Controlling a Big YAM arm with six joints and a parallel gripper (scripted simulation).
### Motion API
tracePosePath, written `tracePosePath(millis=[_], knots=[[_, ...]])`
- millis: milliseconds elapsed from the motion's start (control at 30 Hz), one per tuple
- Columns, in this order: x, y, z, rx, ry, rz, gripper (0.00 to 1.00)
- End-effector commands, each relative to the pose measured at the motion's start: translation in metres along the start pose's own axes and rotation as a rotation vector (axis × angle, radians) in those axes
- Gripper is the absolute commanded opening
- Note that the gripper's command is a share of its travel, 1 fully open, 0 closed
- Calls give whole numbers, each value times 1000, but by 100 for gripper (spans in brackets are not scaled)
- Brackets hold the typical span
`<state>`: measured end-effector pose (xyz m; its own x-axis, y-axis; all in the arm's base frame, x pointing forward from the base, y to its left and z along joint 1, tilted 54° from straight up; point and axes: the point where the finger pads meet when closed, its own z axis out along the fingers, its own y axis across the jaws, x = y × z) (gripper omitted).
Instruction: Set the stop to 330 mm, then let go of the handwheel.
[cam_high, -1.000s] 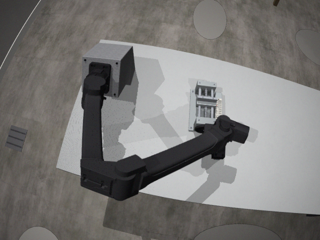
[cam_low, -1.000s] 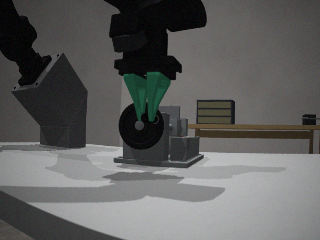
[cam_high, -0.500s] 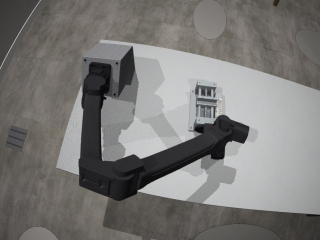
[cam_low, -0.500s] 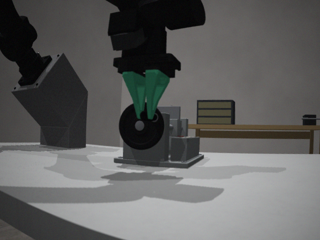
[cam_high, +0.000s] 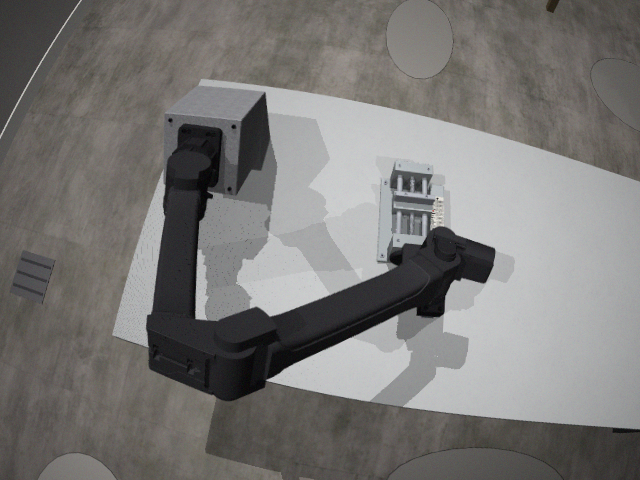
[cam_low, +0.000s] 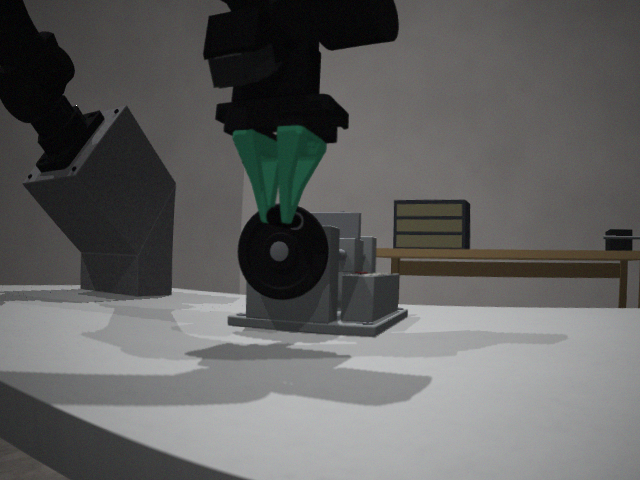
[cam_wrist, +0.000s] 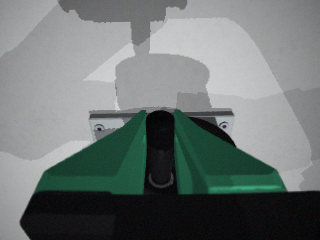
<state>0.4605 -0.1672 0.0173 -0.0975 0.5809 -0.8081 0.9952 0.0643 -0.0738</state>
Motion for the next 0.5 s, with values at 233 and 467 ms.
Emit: tracePosePath(millis=[233,467], knots=[[3,-7,-23,-51,-4,-11,6],[3,-9,-22,-55,-5,-10,6]])
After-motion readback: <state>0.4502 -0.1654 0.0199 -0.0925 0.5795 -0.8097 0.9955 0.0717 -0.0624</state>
